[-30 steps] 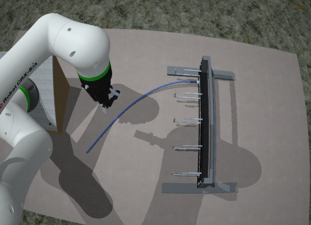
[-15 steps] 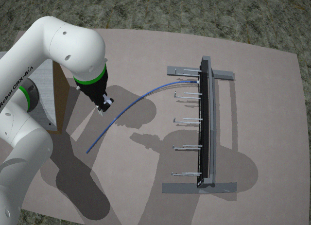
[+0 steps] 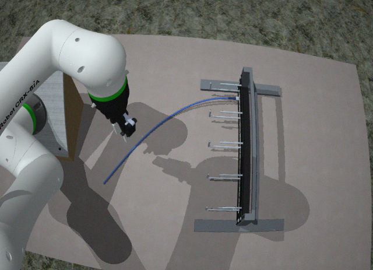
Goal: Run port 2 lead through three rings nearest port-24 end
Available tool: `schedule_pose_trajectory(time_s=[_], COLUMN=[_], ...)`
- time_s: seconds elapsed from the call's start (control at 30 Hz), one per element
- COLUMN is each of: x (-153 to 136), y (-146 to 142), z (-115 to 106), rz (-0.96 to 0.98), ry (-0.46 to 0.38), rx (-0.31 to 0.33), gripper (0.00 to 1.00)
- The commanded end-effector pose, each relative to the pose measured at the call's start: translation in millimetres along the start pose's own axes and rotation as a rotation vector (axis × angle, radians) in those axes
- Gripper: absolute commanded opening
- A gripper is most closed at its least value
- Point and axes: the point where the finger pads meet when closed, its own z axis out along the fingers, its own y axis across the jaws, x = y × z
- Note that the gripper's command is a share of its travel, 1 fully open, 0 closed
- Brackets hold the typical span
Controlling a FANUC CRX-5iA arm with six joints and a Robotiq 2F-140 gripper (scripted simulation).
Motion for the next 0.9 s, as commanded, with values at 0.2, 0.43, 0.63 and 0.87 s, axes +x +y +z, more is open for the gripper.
schedule_pose_trajectory(time_s=[0.2, 0.43, 0.63, 0.87], x=[-0.1, -0.1, -0.1, -0.2], y=[0.0, 0.0, 0.0, 0.0], z=[-0.2, -0.2, -0.1, 4.0], rz=[0.0, 0.0, 0.0, 0.0], ry=[0.0, 0.0, 0.0, 0.0], rx=[0.0, 0.0, 0.0, 0.0], gripper=[0.2, 0.2, 0.2, 0.2])
